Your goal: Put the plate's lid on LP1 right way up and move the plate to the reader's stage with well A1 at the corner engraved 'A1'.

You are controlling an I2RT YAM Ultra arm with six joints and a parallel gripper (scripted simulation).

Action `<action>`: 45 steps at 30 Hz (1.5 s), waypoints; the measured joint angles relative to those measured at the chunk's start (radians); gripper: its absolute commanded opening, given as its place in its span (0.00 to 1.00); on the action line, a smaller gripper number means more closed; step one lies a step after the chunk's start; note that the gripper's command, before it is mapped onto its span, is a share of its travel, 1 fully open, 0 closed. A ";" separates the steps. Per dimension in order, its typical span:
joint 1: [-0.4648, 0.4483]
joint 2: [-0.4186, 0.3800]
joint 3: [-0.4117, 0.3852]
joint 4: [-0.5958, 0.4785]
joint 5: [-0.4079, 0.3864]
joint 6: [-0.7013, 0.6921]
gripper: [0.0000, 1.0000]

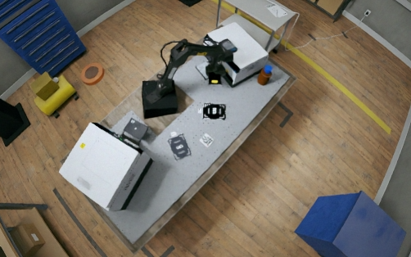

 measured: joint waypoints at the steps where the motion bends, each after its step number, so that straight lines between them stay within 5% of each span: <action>1: -0.007 0.003 0.000 0.001 -0.001 0.003 0.85; 45: -0.300 0.055 -0.029 0.045 -0.060 0.156 0.85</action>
